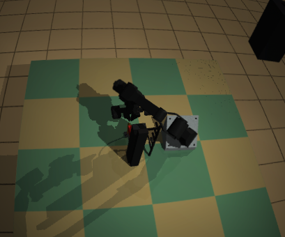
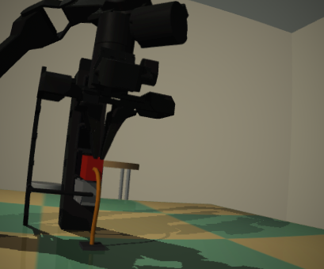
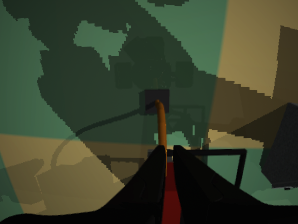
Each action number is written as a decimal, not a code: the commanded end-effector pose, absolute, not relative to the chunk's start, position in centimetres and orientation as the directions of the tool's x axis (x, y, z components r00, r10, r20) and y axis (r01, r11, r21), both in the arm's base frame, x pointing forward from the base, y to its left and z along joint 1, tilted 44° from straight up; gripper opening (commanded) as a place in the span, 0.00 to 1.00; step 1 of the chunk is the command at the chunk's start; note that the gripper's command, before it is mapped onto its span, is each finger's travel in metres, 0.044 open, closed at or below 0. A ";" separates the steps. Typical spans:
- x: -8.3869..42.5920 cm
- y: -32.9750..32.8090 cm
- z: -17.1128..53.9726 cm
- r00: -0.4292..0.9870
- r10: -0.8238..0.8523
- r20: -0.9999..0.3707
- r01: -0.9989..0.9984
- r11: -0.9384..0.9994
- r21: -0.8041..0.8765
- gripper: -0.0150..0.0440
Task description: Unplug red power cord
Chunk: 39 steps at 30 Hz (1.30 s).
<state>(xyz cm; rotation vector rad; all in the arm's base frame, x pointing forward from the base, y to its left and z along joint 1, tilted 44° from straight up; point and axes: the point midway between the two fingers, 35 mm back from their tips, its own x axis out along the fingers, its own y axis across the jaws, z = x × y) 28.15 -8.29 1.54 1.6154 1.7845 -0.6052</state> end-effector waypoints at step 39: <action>27.8 -6.5 4.3 -0.016 0.685 -0.729 0.988 0.123 0.093 0.53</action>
